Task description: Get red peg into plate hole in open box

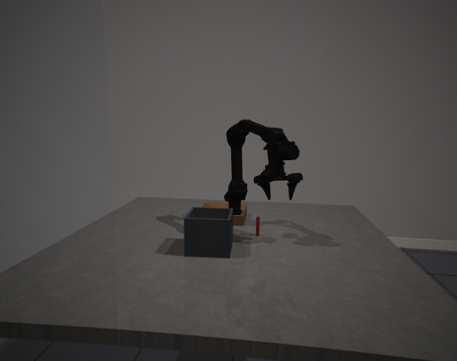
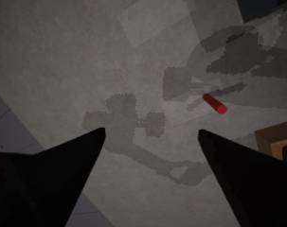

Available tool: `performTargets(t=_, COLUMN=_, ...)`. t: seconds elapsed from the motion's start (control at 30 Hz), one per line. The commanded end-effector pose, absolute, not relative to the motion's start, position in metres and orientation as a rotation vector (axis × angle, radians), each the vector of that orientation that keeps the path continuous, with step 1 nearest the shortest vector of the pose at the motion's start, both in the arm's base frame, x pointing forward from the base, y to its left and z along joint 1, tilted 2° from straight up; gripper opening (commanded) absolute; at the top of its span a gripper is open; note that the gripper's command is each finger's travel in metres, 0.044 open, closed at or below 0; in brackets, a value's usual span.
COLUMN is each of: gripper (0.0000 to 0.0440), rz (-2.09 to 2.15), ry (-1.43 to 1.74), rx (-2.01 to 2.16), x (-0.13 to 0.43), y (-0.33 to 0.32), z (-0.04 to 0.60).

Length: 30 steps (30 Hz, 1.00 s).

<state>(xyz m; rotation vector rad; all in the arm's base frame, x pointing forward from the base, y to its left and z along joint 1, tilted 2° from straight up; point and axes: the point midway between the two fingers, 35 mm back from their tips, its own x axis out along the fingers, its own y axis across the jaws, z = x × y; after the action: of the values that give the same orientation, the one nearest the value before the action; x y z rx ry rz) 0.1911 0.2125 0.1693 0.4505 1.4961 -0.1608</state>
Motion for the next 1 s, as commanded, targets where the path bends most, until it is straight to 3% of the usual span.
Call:
performTargets(t=0.0, gripper=0.0440, rz=-0.299, ry=1.529, rx=0.539, x=0.185, y=0.195, z=0.160)
performTargets(t=0.97, gripper=0.0440, rz=-0.902, ry=1.574, rx=0.824, x=0.146, y=0.131, z=0.069)
